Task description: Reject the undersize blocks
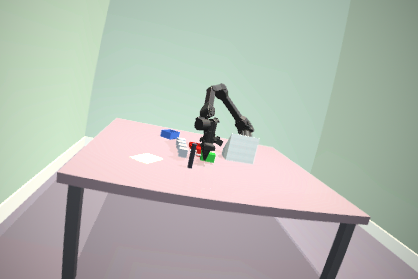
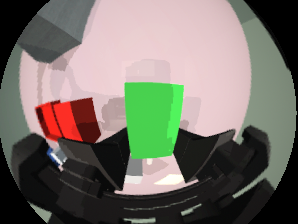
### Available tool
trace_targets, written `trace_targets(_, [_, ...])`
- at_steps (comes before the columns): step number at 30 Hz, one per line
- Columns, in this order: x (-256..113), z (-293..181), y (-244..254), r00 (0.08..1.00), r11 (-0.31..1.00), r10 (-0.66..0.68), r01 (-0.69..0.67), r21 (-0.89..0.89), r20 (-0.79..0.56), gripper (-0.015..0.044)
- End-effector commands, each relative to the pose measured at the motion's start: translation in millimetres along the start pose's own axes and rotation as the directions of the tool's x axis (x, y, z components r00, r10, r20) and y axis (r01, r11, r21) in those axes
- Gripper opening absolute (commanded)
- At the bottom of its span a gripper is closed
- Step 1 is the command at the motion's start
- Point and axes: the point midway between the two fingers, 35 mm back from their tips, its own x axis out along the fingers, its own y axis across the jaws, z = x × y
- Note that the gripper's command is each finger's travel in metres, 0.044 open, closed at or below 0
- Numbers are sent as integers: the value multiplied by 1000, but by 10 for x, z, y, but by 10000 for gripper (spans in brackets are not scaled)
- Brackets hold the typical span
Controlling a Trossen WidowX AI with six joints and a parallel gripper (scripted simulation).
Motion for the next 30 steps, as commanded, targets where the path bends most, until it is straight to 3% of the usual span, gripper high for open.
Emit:
trace_targets(1, [52,8,4,1000,1000,4,-4,-6,-2,0])
trace_targets(5, [102,9,6,1000,1000,4,-4,-6,-2,0])
trace_targets(18, [44,-2,1,1000,1000,1,-1,0,1,341])
trace_targets(22, [-565,-4,-12,1000,1000,-1,1,-5,-1,440])
trace_targets(24, [-698,10,-5,1000,1000,1,-1,-6,-1,440])
trace_targets(27, [-617,-2,-29,1000,1000,-3,3,-12,-14,440])
trace_targets(30, [-637,-86,45,1000,986,-10,12,164,-13,361])
